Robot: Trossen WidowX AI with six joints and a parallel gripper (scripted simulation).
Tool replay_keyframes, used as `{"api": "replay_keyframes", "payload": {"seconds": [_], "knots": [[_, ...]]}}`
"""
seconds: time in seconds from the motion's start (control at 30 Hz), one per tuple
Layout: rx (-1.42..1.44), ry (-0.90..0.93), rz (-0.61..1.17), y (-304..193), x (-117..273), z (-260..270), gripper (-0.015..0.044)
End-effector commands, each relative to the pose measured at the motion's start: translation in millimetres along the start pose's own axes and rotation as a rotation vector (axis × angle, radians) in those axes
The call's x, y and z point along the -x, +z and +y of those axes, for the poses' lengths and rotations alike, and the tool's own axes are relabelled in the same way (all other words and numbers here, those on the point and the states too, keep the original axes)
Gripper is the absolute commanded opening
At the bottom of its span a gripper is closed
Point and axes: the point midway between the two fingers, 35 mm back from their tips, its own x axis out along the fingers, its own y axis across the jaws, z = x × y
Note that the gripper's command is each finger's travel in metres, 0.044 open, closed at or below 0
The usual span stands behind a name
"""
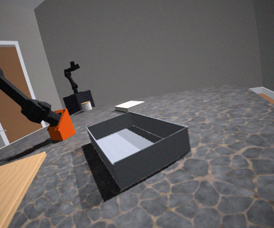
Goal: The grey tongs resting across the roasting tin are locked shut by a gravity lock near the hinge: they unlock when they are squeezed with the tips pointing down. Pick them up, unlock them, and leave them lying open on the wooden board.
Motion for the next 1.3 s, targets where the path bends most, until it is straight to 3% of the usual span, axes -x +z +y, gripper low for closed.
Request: {"api": "replay_keyframes", "payload": {"seconds": [0.0,0.63,1.27], "knots": [[0.007,-0.029,0.061,2.8,3.0,-1.3,-0.0150],[0.110,-0.168,0.278,9.9,10.0,-3.5,-0.0150],[0.114,-0.173,0.286,9.4,1.8,-3.6,-0.0150]]}}
